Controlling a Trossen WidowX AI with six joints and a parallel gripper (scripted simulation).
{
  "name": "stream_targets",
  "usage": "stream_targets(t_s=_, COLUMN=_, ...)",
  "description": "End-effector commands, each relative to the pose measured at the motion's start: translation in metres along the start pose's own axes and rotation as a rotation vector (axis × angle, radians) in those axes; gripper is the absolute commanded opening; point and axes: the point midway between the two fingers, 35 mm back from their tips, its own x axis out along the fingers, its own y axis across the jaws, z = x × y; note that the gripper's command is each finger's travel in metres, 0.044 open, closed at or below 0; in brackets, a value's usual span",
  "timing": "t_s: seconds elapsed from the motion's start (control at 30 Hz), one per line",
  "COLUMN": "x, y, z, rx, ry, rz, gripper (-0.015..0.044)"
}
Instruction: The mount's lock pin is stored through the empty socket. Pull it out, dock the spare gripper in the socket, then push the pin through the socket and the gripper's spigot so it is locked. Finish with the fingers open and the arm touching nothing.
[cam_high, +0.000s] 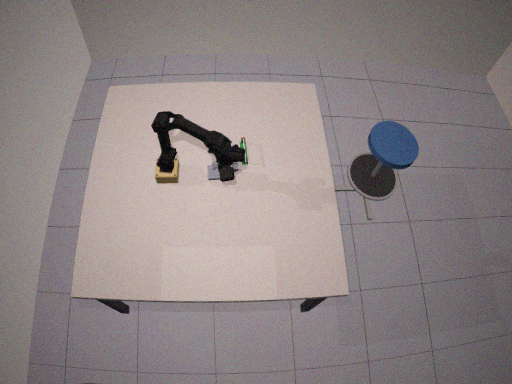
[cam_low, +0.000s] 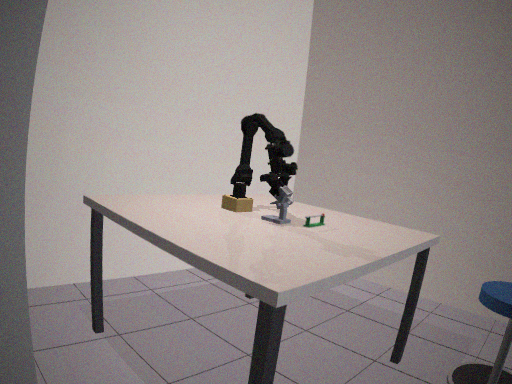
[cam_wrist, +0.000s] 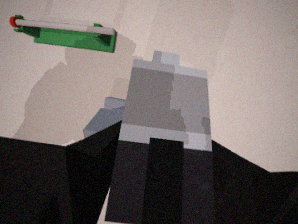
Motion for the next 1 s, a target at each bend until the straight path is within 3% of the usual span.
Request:
stream_targets(t_s=0.0, x=-0.005, y=0.007, z=-0.001, rx=0.007, ry=0.038, rz=-0.009, gripper=0.0)
stream_targets(t_s=0.97, x=-0.051, y=0.058, z=-0.045, rx=0.003, ry=0.409, rz=-0.133, gripper=0.0)
